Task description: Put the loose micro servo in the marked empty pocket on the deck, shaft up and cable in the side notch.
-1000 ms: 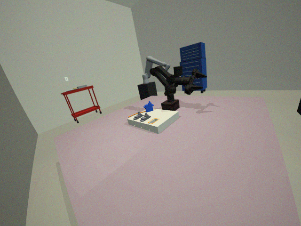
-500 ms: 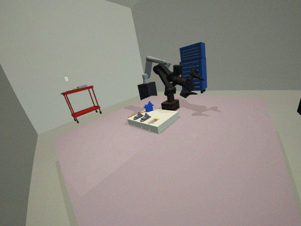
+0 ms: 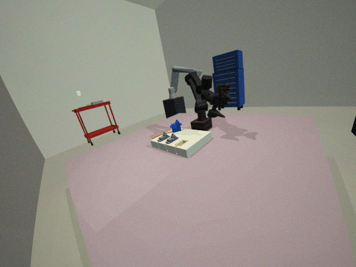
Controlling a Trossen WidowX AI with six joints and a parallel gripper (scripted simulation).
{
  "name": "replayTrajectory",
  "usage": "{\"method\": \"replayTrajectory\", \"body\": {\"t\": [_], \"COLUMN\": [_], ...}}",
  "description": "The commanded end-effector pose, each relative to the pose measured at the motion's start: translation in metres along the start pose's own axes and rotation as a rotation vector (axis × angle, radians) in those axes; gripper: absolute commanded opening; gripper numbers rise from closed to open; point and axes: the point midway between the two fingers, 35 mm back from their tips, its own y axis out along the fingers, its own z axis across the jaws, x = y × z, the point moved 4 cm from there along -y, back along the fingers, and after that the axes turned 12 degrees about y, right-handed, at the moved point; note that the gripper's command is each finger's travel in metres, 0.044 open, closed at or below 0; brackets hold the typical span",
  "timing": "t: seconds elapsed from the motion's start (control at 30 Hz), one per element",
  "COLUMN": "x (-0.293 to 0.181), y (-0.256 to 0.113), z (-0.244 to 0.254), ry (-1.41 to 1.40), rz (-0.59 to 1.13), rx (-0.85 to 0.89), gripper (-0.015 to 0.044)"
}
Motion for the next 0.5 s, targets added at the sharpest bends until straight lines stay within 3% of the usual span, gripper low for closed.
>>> {"method": "replayTrajectory", "body": {"t": [0.0, 0.47], "x": [-0.016, -0.063], "y": [0.0, -0.008], "z": [0.002, 0.014], "ry": [0.129, 0.524], "rz": [0.061, 0.257], "rx": [0.05, 0.16], "gripper": [0.044, 0.044]}}
